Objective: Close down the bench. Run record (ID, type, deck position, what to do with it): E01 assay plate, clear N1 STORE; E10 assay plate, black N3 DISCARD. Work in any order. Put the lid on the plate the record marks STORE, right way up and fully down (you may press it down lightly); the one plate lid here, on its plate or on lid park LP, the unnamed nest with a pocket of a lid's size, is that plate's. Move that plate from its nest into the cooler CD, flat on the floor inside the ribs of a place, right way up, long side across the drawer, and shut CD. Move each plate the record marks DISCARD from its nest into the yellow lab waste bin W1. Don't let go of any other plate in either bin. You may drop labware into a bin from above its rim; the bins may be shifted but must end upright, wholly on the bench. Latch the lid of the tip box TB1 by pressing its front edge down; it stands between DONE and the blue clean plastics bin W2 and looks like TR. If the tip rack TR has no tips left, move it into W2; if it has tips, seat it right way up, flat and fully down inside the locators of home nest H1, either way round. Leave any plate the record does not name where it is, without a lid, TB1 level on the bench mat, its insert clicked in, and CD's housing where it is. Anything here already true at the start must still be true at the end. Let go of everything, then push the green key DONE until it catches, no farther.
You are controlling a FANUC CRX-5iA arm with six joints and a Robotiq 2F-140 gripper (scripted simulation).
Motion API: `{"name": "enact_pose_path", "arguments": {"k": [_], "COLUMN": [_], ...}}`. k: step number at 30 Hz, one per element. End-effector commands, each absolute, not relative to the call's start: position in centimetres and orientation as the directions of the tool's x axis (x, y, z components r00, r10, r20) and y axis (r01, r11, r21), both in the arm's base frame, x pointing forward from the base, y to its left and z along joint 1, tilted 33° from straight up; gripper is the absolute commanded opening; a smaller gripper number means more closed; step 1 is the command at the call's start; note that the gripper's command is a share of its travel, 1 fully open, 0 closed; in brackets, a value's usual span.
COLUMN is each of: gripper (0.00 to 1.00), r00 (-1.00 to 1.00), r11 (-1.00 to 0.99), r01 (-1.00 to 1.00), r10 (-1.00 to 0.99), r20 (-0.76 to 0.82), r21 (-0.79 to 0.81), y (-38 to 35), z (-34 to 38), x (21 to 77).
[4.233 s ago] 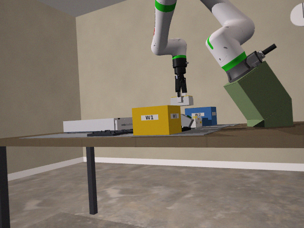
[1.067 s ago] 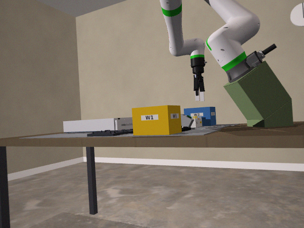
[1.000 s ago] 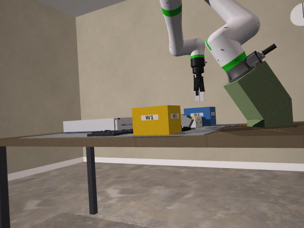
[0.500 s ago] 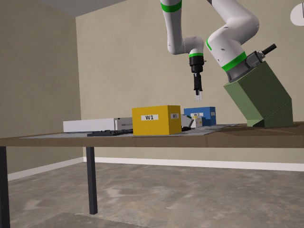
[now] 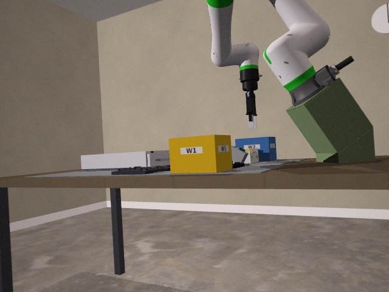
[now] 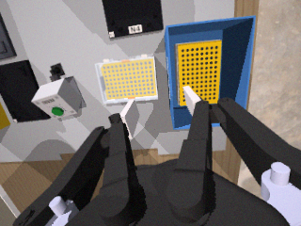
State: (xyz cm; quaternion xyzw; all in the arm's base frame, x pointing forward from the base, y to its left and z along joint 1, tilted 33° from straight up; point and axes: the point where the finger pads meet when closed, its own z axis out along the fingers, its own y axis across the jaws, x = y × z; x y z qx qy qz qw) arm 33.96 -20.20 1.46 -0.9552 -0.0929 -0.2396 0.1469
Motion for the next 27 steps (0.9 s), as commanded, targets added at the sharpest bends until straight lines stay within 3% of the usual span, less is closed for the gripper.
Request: {"name": "enact_pose_path", "arguments": {"k": [1, 27], "gripper": [0.00, 0.00], "r00": [0.868, 0.868], "r11": [-0.940, -0.940], "r01": [0.247, 0.247], "r10": [0.107, 0.107], "r20": [0.484, 0.484], "r21": [-0.235, -0.235], "y": [-18.6, -10.5], "z": [2.0, 4.7], "x": [33.5, 31.3]}}
